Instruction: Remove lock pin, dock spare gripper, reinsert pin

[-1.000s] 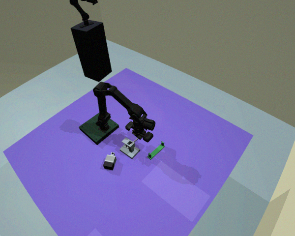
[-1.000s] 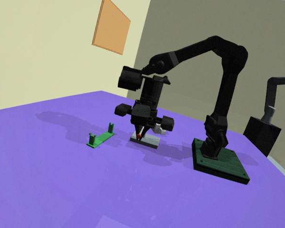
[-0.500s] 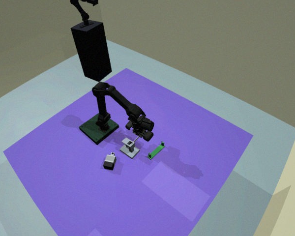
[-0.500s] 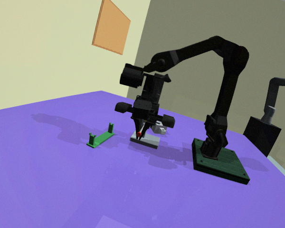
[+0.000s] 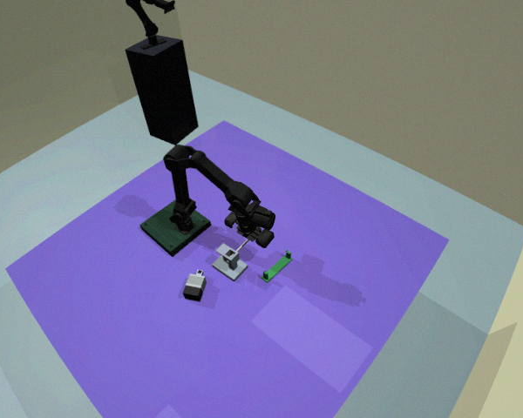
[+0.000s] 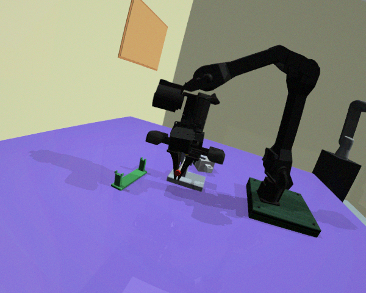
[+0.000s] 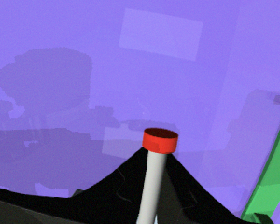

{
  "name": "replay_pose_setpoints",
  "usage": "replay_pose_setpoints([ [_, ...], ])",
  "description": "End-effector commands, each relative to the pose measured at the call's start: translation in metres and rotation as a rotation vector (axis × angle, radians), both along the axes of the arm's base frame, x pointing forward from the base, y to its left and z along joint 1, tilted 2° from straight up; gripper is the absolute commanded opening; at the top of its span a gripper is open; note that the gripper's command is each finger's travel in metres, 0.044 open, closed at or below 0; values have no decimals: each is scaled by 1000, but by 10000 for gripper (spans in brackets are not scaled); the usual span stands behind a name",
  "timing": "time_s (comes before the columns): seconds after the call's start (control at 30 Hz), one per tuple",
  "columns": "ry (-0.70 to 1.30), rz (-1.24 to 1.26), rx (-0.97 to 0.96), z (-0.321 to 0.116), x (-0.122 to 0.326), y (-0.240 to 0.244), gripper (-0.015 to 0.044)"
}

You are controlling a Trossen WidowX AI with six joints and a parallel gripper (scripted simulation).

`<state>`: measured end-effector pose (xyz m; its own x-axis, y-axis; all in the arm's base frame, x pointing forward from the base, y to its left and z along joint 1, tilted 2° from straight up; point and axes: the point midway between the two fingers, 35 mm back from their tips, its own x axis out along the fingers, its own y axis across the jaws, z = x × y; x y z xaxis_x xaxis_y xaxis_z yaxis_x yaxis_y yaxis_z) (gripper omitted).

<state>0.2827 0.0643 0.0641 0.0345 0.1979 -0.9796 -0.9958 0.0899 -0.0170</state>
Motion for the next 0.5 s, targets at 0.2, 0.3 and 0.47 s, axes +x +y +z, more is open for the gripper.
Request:
replay_pose_setpoints([
  [0.2,0,-2,1,1,1,8,0],
  [0.3,1,-2,1,1,2,11,0],
  [0.47,1,-2,0,1,2,15,0],
])
